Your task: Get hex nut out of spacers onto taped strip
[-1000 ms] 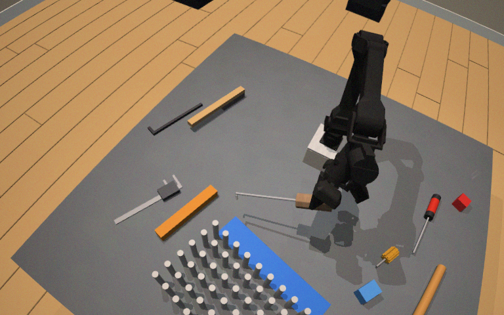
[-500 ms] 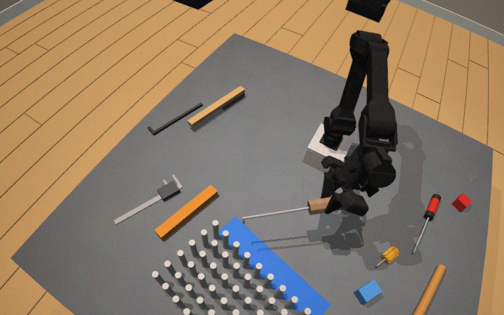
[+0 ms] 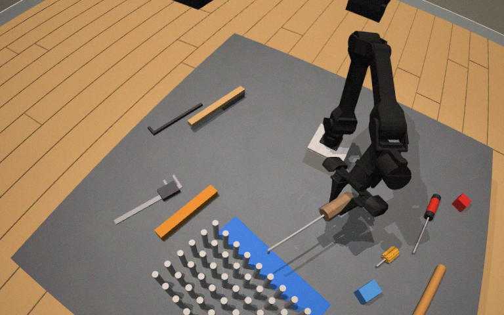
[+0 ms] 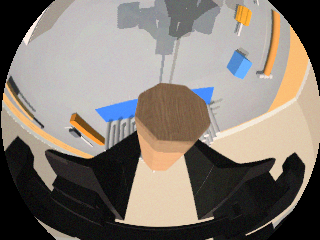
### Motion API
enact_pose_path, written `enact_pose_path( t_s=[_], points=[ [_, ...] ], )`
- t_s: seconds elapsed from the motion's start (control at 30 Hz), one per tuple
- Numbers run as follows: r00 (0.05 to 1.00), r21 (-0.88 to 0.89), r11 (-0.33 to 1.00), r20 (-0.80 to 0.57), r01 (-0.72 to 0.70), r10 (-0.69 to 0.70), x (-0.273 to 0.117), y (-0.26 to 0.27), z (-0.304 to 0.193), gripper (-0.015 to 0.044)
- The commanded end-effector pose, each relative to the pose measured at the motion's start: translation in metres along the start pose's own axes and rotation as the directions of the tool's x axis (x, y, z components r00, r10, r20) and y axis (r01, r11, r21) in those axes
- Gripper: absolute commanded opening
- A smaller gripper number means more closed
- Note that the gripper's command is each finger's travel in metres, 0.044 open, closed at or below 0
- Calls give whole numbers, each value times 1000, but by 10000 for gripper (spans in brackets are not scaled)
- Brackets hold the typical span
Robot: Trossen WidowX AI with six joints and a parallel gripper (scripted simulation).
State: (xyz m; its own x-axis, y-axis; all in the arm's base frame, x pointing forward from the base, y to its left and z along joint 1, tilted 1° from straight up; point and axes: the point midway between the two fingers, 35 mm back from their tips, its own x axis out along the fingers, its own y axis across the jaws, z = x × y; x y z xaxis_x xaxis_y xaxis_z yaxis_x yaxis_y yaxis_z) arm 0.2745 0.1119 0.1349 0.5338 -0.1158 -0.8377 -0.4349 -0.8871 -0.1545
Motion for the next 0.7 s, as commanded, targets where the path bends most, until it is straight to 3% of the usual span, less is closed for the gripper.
enact_pose_path(
  t_s=[0.0, 0.17, 0.37, 0.67],
  points=[
    [1000, -123, 992, -6, 2, -3, -3, -4, 4, 0],
    [1000, -267, 964, -4, 8, -9, -6, -9, 10, 0],
    [1000, -272, 962, -4, 8, -10, -3, -10, 12, 0],
    [1000, -273, 962, -5, 9, -11, 50, -13, 38, 0]
  ],
)
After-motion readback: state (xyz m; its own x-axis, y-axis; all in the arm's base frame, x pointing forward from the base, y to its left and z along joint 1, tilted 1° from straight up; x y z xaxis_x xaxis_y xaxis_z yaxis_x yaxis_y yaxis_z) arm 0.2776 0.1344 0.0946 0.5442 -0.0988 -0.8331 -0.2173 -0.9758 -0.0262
